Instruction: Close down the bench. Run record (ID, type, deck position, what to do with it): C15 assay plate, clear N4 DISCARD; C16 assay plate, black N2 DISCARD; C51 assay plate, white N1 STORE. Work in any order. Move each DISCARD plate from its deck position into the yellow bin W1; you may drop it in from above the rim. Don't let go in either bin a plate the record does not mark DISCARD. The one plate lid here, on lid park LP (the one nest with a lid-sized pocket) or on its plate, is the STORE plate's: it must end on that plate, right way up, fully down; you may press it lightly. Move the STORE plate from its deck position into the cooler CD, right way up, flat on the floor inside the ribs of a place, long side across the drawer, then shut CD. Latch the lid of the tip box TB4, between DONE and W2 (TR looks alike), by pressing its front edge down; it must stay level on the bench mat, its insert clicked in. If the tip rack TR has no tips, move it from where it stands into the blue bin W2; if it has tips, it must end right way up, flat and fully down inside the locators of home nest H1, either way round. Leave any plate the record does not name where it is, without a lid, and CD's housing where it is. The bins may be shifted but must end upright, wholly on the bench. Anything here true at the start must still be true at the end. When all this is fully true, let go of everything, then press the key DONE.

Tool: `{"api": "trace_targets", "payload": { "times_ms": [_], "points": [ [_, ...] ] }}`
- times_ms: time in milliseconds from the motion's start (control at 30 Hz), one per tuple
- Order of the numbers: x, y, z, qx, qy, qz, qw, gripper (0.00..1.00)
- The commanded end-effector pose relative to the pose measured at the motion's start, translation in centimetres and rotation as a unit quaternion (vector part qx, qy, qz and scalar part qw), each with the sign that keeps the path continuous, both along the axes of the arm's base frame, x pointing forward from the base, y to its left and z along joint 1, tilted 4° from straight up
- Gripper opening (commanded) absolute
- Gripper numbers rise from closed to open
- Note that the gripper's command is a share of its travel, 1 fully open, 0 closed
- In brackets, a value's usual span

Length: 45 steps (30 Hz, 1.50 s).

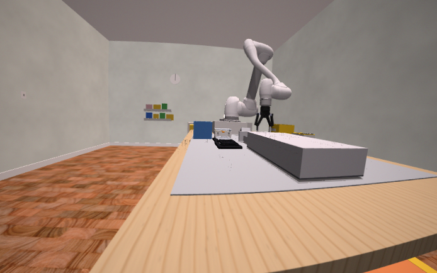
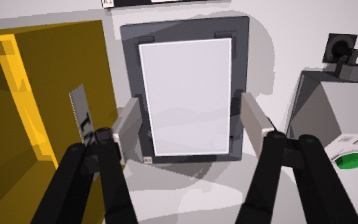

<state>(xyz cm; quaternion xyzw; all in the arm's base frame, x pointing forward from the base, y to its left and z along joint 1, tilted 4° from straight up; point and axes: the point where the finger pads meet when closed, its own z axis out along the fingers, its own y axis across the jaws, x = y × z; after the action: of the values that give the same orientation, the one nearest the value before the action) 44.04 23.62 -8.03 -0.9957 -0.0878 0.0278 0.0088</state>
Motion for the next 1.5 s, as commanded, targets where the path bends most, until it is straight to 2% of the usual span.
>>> {"api": "trace_targets", "payload": {
  "times_ms": [0,300,1467],
  "points": [
    [-0.3,0.1,-0.7,0.0,0.001,0.002,1.0,0.66],
    [-0.4,0.2,-1.9,0.0,0.001,0.002,1.0,0.66],
    [-0.4,0.2,-1.9,0.0,0.001,0.002,1.0,0.66]
  ]
}}
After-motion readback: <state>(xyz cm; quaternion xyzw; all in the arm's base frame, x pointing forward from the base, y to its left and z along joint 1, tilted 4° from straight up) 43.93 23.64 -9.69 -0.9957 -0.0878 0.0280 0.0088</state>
